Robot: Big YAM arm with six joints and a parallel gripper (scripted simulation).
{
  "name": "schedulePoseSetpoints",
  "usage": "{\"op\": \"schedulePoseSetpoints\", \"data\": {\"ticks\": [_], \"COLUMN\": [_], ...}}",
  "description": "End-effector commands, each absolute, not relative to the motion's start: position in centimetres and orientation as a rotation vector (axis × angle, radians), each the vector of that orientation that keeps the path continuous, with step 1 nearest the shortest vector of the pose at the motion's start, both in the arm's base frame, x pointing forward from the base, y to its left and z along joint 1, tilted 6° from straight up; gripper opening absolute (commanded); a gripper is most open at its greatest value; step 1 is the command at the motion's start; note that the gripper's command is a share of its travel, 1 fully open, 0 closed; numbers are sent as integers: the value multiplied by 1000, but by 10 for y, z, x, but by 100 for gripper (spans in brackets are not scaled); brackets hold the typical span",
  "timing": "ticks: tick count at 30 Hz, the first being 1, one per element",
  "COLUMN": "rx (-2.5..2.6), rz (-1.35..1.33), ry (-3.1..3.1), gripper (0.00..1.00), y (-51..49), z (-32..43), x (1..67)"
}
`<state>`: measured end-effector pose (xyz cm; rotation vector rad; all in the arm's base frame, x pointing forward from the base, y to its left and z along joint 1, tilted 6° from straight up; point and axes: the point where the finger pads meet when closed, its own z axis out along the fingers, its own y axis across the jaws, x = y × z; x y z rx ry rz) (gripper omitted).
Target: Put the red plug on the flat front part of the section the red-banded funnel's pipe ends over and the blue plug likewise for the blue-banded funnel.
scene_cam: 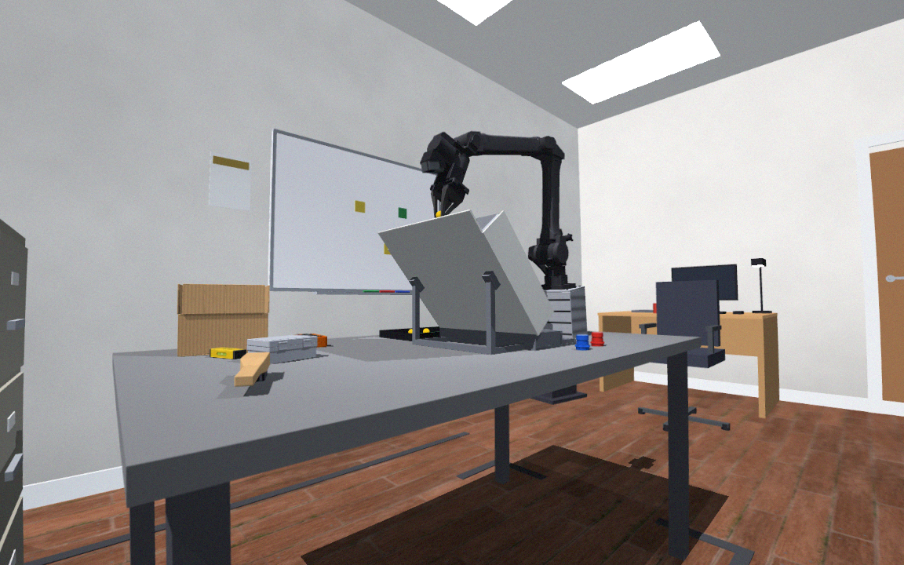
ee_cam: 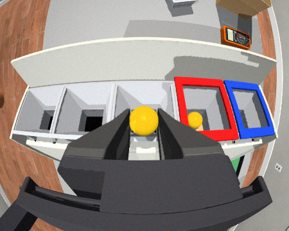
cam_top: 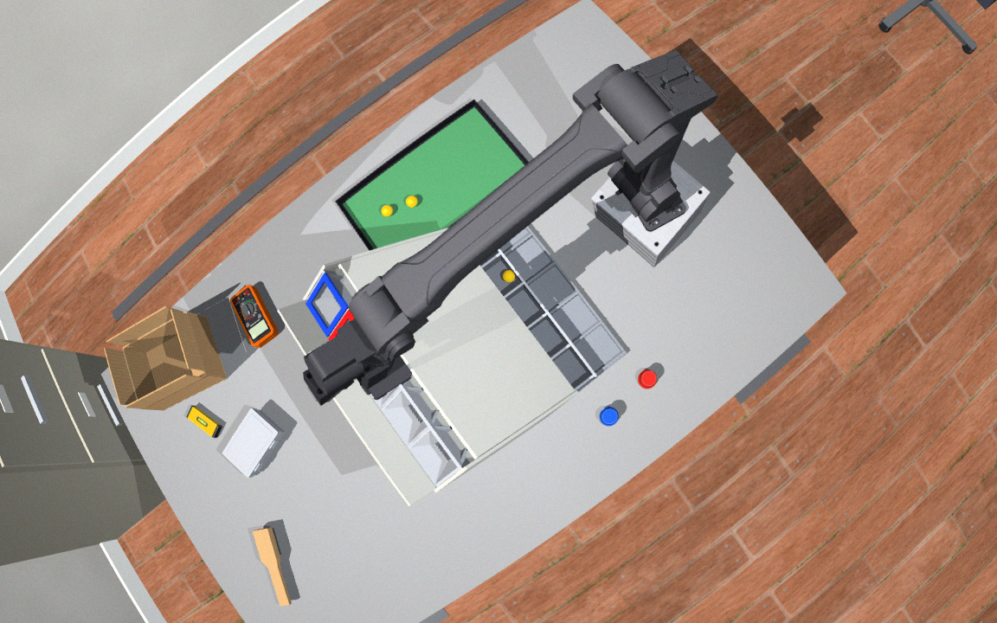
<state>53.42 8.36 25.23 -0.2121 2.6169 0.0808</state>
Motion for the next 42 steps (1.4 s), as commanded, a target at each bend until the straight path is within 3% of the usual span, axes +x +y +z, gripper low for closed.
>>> {"op": "schedulePoseSetpoints", "data": {"ticks": [1,42], "rx": [-201,-207], "rz": [88,83], "ry": [2568,2602], "gripper": [0,0], "y": [84,85], "z": [279,294], "x": [541,547]}}
